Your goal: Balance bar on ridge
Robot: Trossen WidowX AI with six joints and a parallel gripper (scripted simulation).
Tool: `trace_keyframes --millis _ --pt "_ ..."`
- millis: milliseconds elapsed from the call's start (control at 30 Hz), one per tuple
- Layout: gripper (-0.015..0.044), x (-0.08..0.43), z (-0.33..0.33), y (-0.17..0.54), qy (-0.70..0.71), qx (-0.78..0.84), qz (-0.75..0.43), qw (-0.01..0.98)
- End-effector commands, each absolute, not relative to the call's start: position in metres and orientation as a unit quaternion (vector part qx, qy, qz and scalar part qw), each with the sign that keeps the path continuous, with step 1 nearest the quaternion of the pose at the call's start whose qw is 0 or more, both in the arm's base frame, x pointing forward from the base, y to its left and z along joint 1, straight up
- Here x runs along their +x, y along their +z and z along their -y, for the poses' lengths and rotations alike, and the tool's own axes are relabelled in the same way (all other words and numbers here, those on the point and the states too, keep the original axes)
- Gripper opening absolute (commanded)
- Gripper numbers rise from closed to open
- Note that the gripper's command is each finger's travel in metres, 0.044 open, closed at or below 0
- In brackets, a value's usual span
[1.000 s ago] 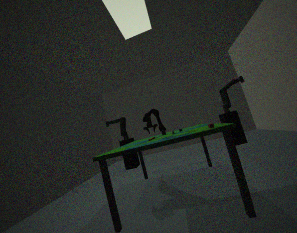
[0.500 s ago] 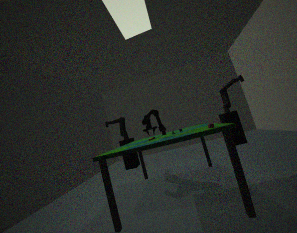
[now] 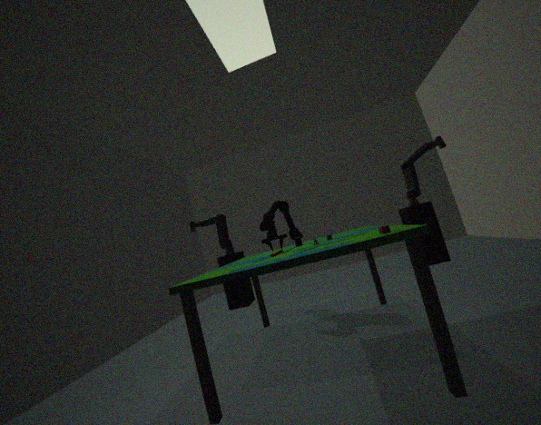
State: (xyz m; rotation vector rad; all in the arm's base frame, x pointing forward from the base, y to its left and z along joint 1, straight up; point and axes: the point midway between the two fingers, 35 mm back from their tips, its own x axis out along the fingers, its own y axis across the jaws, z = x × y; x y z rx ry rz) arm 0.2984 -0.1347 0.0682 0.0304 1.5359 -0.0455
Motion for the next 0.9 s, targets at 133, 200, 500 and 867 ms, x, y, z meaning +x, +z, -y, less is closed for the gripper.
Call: trace_keyframes --millis 133,200,500,867 --pt "0.0315 0.297 0.135 0.053 -0.02 0.011 -0.697 0.717" --pt "0.0315 0.297 0.135 0.05 -0.02 0.011 -0.697 0.717" --pt "0.0315 0.297 0.135 0.049 -0.02 0.011 -0.697 0.717" --pt "0.021 0.297 0.134 0.05 -0.02 0.014 -0.696 0.717"
